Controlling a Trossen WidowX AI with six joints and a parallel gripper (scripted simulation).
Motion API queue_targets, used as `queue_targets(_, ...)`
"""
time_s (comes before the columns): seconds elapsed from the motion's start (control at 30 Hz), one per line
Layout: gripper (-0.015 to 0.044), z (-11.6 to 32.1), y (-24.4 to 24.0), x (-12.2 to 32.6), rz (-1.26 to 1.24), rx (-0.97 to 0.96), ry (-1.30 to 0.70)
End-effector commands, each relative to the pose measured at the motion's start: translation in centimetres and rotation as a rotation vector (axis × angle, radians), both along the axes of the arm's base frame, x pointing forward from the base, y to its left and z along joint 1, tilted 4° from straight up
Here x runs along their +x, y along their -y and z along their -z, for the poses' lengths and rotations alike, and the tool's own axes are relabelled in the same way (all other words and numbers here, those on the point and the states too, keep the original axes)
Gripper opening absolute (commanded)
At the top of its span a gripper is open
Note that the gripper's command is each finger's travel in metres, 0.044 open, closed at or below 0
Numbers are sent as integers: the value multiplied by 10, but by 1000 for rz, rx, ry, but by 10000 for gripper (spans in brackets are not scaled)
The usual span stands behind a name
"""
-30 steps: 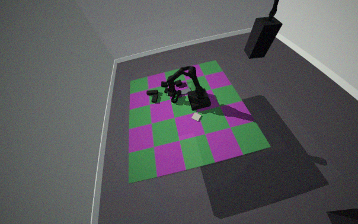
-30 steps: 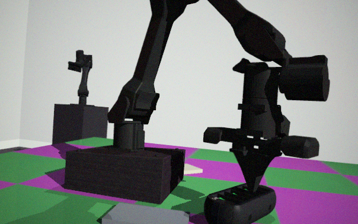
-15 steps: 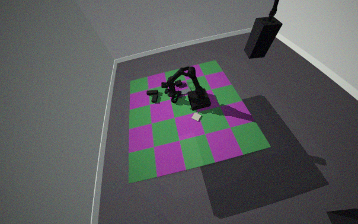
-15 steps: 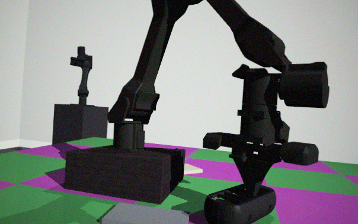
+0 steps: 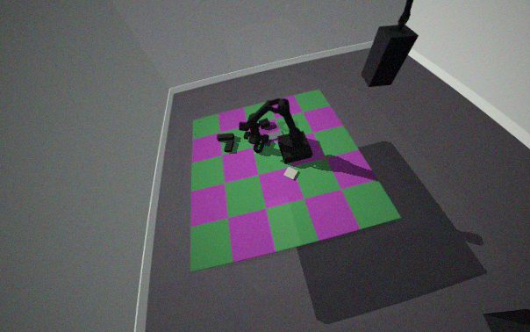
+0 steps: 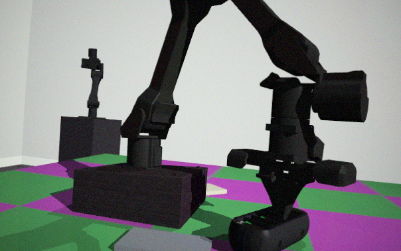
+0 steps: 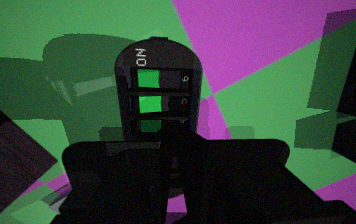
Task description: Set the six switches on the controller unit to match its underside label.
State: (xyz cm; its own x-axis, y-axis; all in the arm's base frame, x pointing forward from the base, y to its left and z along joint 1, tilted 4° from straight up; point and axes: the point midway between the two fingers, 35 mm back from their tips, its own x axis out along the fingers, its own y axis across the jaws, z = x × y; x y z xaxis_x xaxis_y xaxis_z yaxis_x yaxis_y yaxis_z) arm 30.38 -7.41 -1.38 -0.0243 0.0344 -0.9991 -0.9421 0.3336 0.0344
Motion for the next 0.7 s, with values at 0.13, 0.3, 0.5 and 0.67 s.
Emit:
queue_targets(0.13, 0, 1, -1, -1, 5, 5, -4)
queue_targets(0.3, 0, 2, -1, -1, 5, 5, -4)
queue_targets(0.5, 0, 3, -1, -1, 5, 5, -4)
queue_targets(0.67, 0, 3, -1, -1, 5, 5, -4)
